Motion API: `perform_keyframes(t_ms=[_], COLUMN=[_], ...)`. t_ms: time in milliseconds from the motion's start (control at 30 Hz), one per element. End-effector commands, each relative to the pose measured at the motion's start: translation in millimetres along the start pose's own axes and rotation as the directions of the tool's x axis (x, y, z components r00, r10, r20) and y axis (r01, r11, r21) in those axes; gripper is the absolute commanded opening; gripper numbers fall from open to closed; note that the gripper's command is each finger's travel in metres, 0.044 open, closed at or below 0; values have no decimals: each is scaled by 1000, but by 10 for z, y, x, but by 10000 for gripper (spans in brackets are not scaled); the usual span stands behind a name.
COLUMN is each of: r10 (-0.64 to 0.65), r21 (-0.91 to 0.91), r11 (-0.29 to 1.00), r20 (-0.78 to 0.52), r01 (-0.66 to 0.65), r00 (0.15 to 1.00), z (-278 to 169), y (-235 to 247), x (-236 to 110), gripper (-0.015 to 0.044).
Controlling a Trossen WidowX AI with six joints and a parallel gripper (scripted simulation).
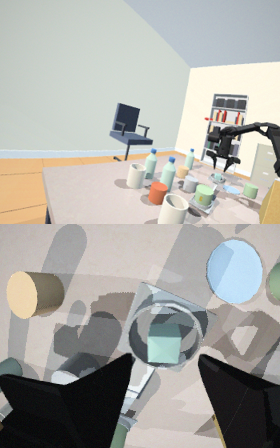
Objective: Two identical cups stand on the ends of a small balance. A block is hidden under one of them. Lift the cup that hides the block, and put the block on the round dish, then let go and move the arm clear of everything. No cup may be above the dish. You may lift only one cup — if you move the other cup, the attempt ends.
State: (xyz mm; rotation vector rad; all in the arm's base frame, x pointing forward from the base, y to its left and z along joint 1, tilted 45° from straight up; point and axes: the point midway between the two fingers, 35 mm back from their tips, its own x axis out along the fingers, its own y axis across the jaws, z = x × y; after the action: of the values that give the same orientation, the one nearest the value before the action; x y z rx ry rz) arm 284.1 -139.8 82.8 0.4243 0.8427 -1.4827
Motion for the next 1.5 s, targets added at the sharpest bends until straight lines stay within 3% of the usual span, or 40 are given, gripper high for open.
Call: perform_keyframes(t_ms=[0, 833, 967, 1200, 1333, 1467], r10=[-5, -6, -6, -6, -5, -3], r21=[-7, -7, -7, -7, -7, -7], r11=[1000, 1000, 1000, 1000, 1000, 1000], r20=[4, 5, 5, 5, 3, -1], r01=[5, 6, 6, 6, 5, 3], r00=[1000, 1000, 1000, 1000, 1000, 1000], z=[-11, -7, -7, -7, -8, -12], y=[-11, -17, -17, -17, 0, 30], x=[60, 427, 427, 427, 340, 89], gripper=[260, 260, 155, 108, 3, 0])
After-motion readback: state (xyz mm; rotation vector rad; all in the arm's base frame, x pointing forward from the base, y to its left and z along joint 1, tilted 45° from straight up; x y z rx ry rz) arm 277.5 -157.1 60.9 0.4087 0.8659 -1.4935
